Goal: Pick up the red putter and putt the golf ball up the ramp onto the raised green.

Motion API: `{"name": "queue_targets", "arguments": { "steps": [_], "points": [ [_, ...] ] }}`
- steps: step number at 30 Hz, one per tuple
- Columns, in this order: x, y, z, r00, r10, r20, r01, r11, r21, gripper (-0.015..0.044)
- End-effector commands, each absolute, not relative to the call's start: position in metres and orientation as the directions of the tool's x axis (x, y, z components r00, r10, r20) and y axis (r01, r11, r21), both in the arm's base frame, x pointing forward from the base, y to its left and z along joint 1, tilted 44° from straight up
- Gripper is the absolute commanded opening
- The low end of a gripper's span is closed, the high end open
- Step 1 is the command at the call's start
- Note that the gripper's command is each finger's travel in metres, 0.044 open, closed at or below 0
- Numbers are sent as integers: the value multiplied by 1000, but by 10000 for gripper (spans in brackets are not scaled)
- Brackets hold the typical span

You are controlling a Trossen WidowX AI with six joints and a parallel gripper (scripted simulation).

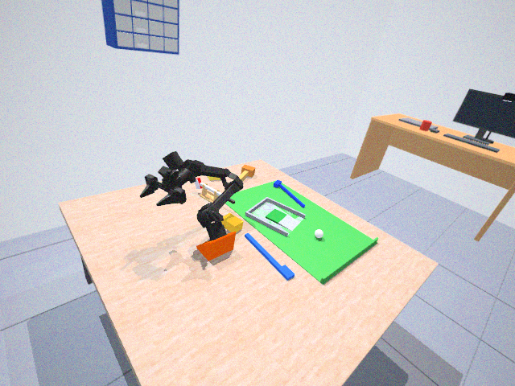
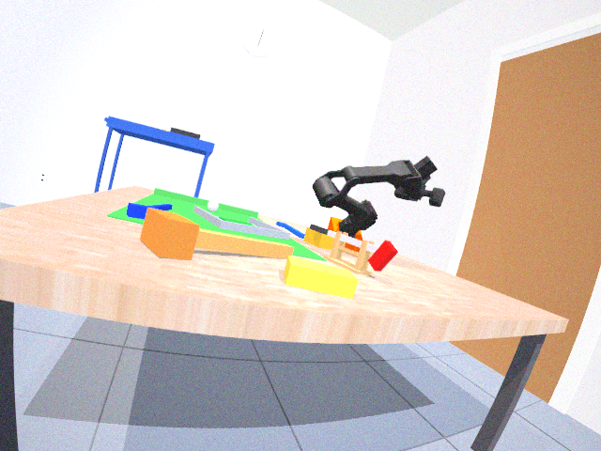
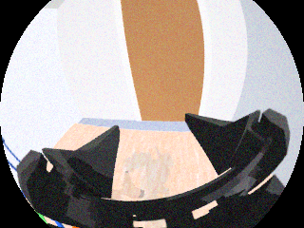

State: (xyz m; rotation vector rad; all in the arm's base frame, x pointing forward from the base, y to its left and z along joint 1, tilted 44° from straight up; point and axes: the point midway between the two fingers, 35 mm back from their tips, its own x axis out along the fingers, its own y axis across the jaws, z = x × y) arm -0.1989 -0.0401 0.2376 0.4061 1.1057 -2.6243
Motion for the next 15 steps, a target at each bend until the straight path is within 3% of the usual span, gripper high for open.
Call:
{"name": "queue_targets", "arguments": {
  "steps": [1, 9, 15],
  "points": [
    [-199, -42, 237, -923, -143, -358, 357, -667, -653, 426],
    [-162, -134, 214, -649, -531, -544, 723, -210, -658, 440],
    [-100, -187, 198, -299, -679, -671, 759, 257, -599, 440]
  ]
}}
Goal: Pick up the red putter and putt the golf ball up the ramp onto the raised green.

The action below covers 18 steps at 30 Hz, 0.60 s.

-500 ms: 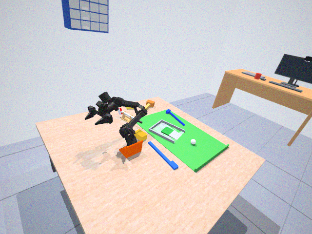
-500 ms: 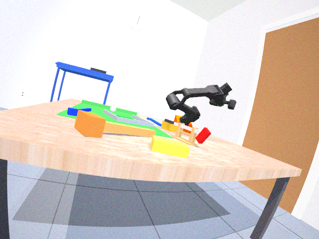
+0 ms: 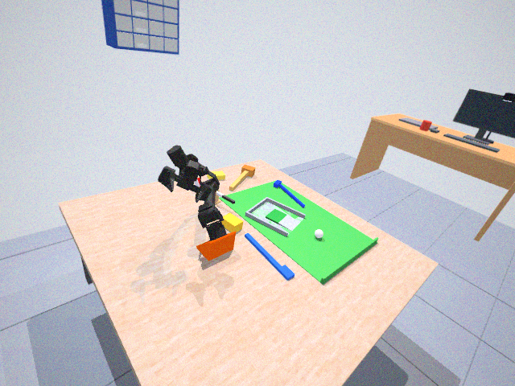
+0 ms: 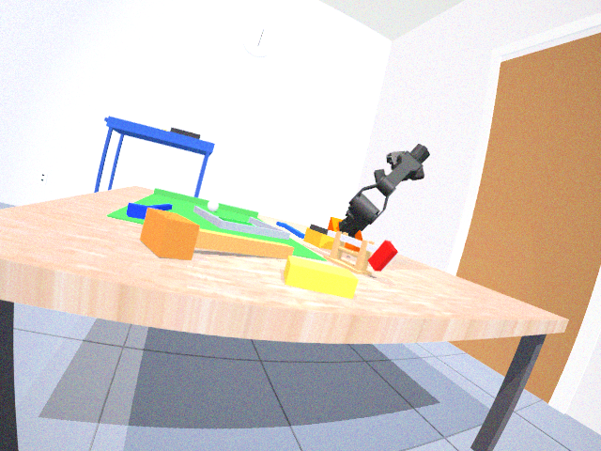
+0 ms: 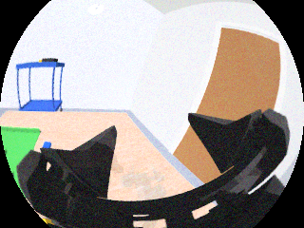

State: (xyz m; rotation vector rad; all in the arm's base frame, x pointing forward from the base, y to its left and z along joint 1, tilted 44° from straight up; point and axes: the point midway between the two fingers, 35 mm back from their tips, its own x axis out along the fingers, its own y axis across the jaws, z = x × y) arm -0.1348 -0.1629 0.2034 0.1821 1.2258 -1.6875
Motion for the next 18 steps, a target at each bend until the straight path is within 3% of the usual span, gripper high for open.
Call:
{"name": "queue_targets", "arguments": {
  "steps": [1, 10, 18],
  "points": [
    [-87, -194, 195, -236, -686, -689, 740, 333, -585, 440],
    [33, -210, 179, 281, -542, -792, 344, 827, -444, 440],
    [129, -170, 173, 548, -168, -820, -189, 929, -317, 440]
  ]
}}
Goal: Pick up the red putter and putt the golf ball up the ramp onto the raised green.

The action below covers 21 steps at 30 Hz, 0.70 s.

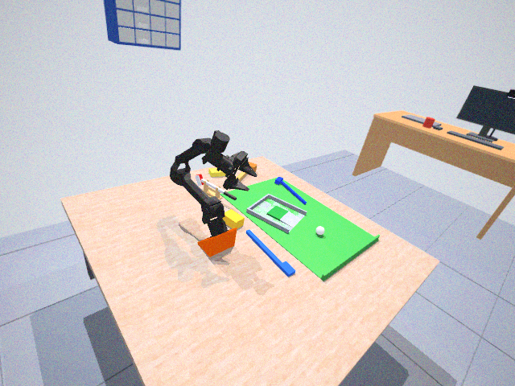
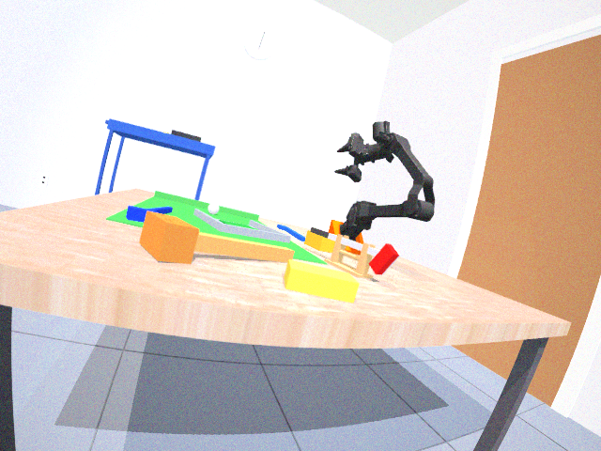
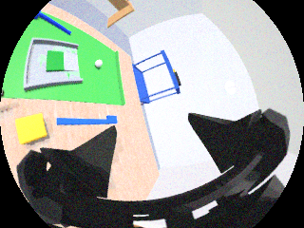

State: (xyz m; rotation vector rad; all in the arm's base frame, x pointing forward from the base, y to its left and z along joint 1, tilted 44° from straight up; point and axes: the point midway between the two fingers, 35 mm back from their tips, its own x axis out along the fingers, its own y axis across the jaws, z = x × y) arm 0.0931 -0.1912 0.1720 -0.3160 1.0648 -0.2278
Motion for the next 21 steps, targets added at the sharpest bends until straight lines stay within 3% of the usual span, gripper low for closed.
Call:
{"name": "queue_targets", "arguments": {
  "steps": [1, 10, 21],
  "points": [
    [139, -162, 172, 563, -110, -819, -259, 918, -301, 440],
    [209, -69, 176, 508, 404, -761, -772, 605, -194, 440],
    [228, 65, 191, 101, 798, -594, -989, 13, -150, 440]
  ]
}}
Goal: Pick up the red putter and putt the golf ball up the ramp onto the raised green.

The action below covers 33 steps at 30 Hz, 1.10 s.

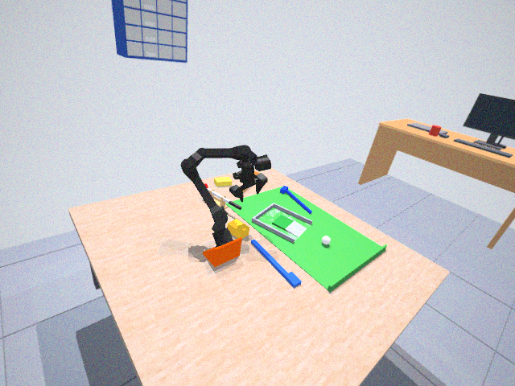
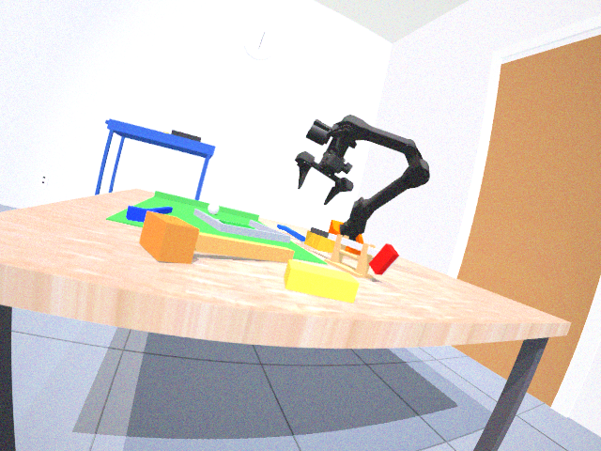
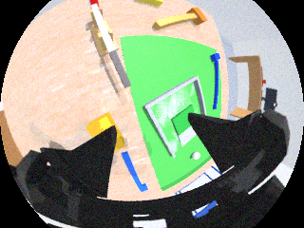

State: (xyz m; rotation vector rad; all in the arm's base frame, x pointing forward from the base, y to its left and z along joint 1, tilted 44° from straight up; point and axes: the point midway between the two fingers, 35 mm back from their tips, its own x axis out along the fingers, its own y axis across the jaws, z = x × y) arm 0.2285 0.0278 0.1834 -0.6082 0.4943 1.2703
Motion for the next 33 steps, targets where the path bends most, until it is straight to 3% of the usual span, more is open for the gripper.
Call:
{"name": "queue_targets", "arguments": {
  "steps": [1, 6, 33],
  "points": [
    [227, 77, 193, 57, 815, -576, -988, -36, -150, 440],
    [218, 116, 199, -92, 852, -515, -969, -196, -151, 440],
    [218, 152, 170, -91, 854, -513, -969, -195, -153, 440]
  ]
}}
